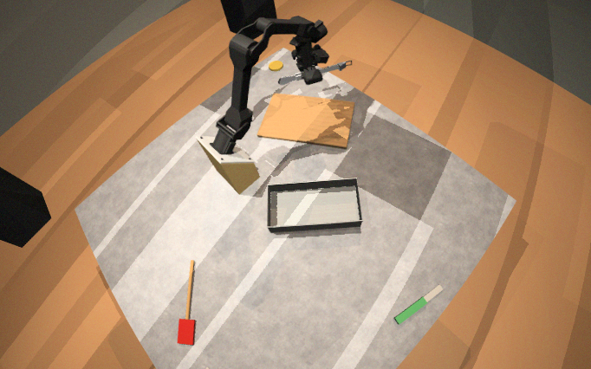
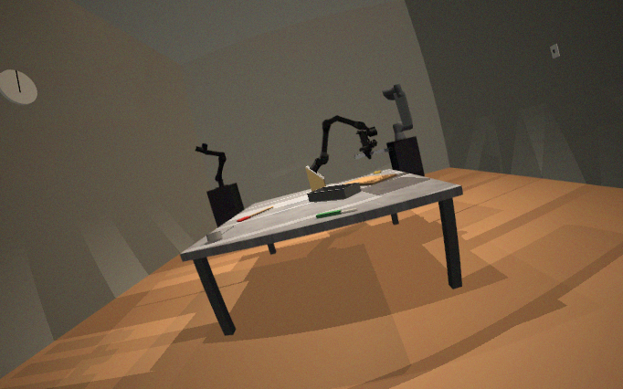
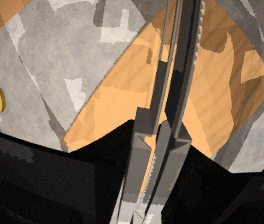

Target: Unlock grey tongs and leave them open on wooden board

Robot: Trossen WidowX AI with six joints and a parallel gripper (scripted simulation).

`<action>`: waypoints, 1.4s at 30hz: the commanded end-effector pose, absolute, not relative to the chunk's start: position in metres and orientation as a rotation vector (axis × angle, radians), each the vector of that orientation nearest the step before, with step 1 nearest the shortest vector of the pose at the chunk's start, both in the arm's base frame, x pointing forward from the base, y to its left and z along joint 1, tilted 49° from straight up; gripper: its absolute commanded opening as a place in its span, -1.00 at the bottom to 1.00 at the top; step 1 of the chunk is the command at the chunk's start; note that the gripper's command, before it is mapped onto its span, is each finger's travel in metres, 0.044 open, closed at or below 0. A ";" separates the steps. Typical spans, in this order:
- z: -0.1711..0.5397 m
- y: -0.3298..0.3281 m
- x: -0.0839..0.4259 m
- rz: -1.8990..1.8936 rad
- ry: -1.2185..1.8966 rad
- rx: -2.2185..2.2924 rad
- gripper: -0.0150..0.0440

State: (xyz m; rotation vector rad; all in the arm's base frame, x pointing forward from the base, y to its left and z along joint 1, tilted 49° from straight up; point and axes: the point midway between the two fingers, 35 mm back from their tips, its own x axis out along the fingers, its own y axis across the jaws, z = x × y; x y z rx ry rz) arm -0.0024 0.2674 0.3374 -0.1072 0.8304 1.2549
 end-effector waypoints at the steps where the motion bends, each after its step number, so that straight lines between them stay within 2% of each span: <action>1: 0.337 0.274 -0.003 1.271 0.761 -0.095 -1.00; 21: 0.339 0.309 -0.015 1.306 0.341 0.068 -1.00; 42: 0.326 0.289 -0.022 1.208 0.087 0.296 -1.00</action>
